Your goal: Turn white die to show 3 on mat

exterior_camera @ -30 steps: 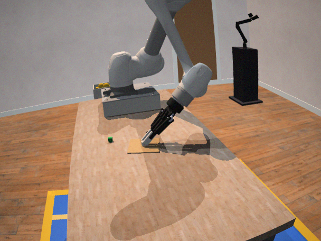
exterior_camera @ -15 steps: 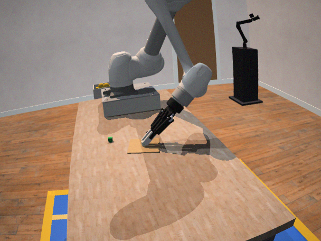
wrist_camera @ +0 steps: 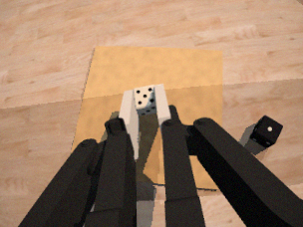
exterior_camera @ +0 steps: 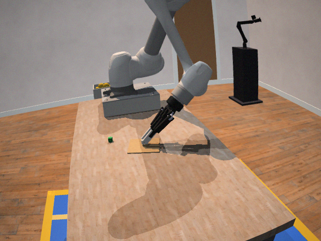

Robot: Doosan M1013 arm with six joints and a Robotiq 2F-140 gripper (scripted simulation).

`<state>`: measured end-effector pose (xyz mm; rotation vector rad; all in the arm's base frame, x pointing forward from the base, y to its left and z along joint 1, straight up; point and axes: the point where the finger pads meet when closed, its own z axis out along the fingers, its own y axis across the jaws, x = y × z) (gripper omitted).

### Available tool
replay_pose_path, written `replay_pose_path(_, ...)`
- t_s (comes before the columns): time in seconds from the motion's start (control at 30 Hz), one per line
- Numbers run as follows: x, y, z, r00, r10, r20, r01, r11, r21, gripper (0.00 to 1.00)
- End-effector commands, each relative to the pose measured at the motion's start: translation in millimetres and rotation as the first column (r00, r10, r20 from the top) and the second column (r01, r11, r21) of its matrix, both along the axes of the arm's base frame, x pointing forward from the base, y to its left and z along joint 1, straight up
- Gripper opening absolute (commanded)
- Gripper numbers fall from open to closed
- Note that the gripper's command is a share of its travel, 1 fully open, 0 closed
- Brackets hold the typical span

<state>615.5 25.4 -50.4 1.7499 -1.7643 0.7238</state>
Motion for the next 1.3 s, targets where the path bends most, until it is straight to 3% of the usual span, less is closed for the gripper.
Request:
replay_pose_path(0.0,0.0,0.1,10.4,1.0,0.0,0.0,0.0,1.0,0.0,0.09)
replay_pose_path(0.5,0.2,0.1,58.4,1.0,0.0,0.0,0.0,1.0,0.0,0.09)
replay_pose_path(1.0,0.1,0.1,62.6,1.0,0.0,0.0,0.0,1.0,0.001,0.09)
replay_pose_path(1.1,-0.9,-0.9,62.0,1.0,-0.002,-0.005,0.002,0.999,0.035,0.09)
replay_pose_path(1.23,-2.1,-3.0,62.1,1.0,-0.004,-0.01,0.006,0.988,0.156,0.09)
replay_pose_path(1.27,-2.1,-3.0,62.1,1.0,-0.004,-0.01,0.006,0.988,0.156,0.09)
